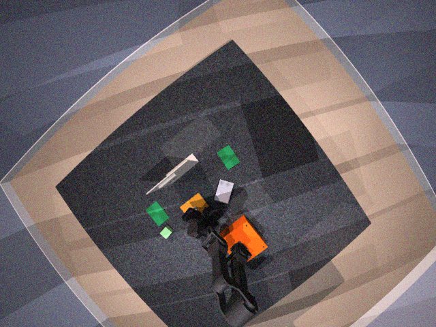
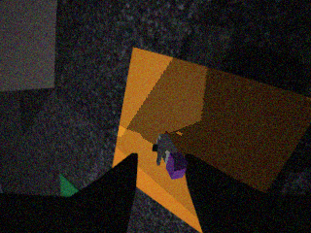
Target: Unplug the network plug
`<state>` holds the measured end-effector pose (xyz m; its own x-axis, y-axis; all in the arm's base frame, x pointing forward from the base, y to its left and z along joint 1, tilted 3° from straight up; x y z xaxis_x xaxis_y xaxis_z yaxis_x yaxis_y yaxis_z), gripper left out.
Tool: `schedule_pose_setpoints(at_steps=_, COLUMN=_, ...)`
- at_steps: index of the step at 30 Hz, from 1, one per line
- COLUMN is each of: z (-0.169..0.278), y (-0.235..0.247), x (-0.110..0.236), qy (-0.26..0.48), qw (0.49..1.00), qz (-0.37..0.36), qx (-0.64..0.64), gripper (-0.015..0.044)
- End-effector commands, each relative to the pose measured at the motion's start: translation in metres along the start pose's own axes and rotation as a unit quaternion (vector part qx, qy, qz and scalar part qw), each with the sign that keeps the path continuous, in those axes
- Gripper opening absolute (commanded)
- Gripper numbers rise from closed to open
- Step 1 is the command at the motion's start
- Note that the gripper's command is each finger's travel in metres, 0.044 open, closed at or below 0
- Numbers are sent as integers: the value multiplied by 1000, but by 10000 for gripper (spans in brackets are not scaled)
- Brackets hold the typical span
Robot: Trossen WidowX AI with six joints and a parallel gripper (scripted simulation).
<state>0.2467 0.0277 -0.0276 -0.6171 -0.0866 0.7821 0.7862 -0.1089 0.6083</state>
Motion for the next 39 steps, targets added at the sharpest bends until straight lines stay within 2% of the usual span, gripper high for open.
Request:
schedule_pose_setpoints(at_steps=1, z=0, y=1, x=2, qy=0, qw=1000, qz=-2, qx=0, gripper=156)
schedule_pose_setpoints(at_steps=39, z=-1, y=2, x=21, qy=-1, qw=1000, qz=-1, qx=-1, gripper=156)
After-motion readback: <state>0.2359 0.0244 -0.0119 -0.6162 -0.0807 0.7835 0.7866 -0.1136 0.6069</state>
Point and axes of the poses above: the point midway between the two fingers, 35 mm back from their tips, its own x axis back along the fingers, its own y axis across the jaws, z = x × y, the point moved 1 cm from there along x, back along the fingers, and after that the axes turned 10 degrees about -x, right-handed, at the moved point
